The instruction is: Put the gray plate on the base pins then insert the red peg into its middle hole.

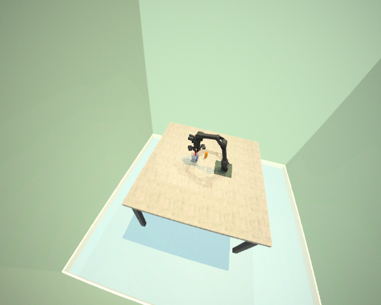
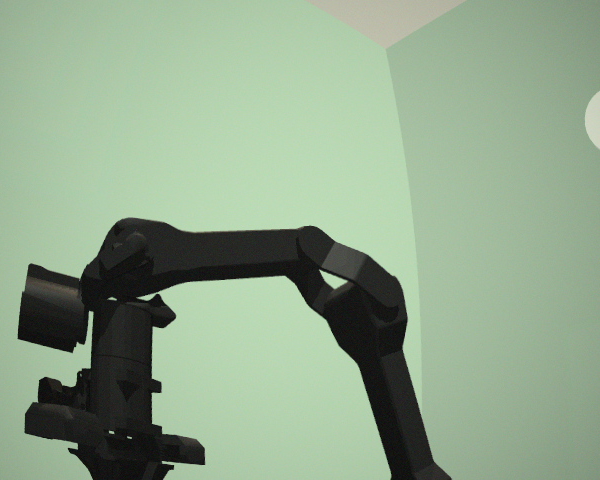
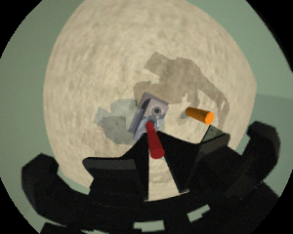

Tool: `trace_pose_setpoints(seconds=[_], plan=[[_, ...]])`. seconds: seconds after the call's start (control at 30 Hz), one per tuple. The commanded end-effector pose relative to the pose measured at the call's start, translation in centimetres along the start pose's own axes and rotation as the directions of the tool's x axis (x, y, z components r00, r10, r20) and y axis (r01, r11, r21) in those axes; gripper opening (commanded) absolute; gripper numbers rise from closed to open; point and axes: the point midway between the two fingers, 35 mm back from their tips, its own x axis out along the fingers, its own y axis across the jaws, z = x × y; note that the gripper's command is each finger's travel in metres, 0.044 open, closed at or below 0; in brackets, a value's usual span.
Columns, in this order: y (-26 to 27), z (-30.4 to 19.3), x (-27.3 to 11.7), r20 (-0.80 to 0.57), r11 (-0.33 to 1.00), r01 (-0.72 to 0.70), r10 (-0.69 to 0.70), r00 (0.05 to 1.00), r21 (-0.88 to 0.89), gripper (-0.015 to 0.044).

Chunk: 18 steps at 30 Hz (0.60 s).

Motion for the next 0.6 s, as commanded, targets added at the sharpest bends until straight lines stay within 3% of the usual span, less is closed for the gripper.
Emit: trace_pose_setpoints(seconds=[0.0, 0.57], plan=[[-0.09, 0.0, 0.35, 0.0, 1.0, 0.002, -0.002, 1.0, -0.008, 0.0], [-0.06, -0.01, 0.25, 0.0, 1.0, 0.0, 0.0, 1.0, -0.001, 0.0]])
